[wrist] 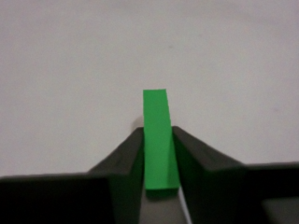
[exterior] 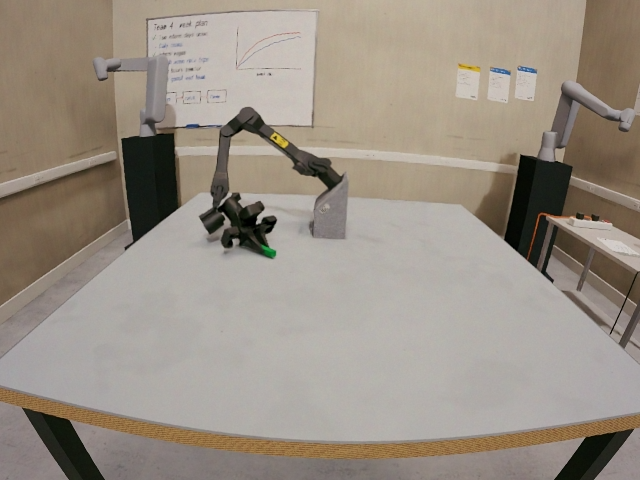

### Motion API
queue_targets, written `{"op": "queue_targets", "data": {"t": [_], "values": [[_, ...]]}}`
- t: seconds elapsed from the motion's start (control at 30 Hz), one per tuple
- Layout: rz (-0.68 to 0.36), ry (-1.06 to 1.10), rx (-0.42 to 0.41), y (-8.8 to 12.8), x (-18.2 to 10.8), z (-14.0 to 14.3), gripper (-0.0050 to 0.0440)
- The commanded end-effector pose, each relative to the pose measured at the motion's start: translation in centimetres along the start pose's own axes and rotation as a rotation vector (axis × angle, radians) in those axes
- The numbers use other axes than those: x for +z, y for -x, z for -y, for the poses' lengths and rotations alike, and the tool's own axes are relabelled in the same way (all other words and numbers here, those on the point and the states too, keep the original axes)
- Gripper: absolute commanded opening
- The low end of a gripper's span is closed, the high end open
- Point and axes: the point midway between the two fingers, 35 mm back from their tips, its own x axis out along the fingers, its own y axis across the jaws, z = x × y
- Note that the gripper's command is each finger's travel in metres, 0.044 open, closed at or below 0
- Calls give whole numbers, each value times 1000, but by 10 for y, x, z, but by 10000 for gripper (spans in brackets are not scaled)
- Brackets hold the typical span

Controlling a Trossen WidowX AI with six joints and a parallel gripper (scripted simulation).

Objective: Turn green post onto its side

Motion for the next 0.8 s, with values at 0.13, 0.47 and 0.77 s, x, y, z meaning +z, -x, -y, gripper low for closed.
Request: {"op": "queue_targets", "data": {"t": [0.13, 0.47, 0.77], "values": [[-2, 9, -17, 0, -5, 5, 43], [-1, 9, -17, 0, -5, 5, 43], [-1, 9, -17, 0, -5, 5, 440]]}}
